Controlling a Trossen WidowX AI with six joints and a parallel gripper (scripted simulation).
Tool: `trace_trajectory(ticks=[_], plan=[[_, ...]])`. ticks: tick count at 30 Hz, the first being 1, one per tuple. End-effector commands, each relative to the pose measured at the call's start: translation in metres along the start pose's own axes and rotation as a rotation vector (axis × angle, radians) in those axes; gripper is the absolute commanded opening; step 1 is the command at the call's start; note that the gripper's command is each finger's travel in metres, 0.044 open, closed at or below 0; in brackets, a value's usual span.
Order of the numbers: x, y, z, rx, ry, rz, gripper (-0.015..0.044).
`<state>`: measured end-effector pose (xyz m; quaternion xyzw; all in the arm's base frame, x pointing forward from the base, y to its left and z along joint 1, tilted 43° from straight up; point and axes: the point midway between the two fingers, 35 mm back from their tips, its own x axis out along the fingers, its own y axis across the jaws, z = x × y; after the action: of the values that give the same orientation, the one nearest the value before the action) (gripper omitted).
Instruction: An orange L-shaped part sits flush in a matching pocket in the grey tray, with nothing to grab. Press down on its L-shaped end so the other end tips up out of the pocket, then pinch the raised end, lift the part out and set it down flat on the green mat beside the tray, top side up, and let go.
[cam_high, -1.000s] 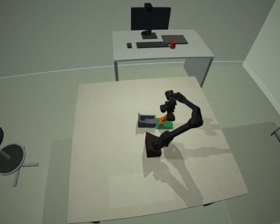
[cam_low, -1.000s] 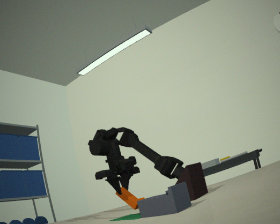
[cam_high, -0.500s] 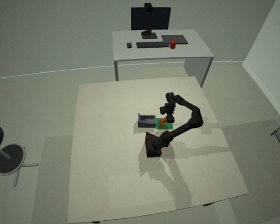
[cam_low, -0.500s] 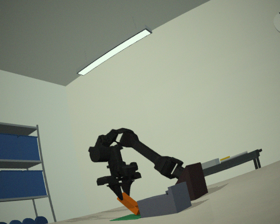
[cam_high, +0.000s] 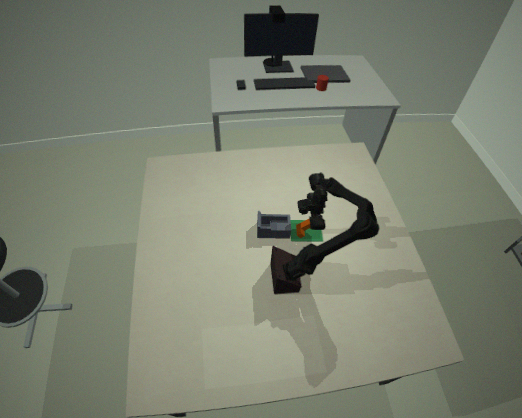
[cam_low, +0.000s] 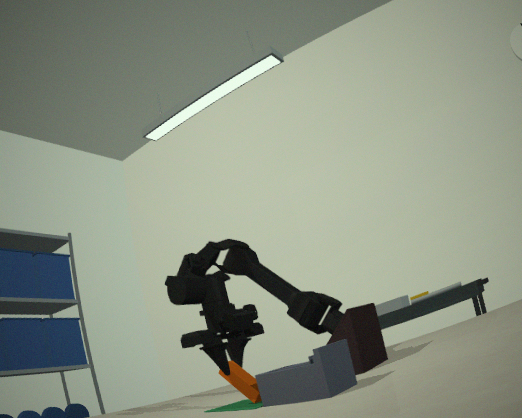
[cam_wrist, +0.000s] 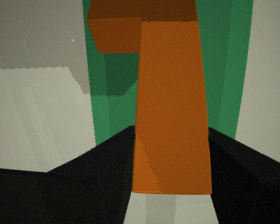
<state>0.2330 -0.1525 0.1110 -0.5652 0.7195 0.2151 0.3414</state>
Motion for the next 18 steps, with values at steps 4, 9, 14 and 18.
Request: trace_trajectory(ticks=[4, 9, 14, 18], plan=[[0.000, 0.000, 0.000, 0.000, 0.000, 0.000, 0.0210], [-0.022, -0.003, 0.001, -0.001, -0.005, 0.000, 0.0341], [-0.079, -0.002, 0.001, -0.004, -0.003, 0.001, 0.0400], [-0.089, 0.000, 0.001, -0.004, -0.001, 0.001, 0.0400]])
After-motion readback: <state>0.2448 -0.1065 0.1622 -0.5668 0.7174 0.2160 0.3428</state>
